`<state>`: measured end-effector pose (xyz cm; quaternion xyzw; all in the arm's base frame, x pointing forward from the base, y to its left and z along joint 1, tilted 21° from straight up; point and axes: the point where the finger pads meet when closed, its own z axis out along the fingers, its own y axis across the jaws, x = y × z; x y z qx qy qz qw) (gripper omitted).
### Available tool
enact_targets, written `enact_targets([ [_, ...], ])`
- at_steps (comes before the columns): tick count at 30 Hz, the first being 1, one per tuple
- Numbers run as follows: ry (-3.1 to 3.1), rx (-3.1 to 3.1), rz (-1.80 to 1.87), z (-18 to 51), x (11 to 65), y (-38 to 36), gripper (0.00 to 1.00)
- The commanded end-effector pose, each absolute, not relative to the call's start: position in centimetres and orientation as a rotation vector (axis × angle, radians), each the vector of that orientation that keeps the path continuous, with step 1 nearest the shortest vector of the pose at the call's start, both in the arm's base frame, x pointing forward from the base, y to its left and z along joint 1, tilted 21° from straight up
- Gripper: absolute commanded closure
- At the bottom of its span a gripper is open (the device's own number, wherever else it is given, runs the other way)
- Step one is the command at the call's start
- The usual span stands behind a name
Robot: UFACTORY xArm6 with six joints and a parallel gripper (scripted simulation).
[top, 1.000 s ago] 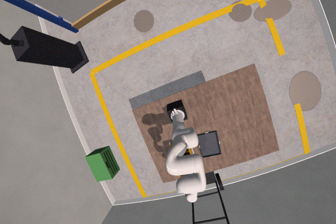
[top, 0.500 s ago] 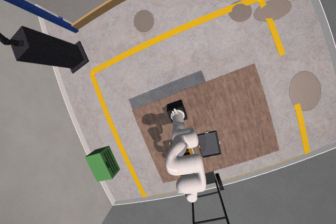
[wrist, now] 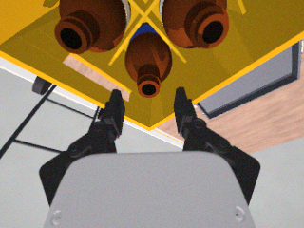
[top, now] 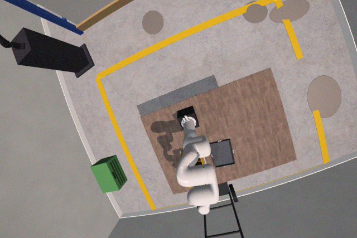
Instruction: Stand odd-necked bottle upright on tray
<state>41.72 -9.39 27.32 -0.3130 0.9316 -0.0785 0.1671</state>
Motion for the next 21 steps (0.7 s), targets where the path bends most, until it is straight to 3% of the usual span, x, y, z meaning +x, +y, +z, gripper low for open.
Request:
enact_targets([
  [1,2.648,-0.890,-0.226,27.2,41.9,-9.4,0.35],
  [21,2.648,-0.890,-0.226,25.2,42.7,-9.5,0.35],
])
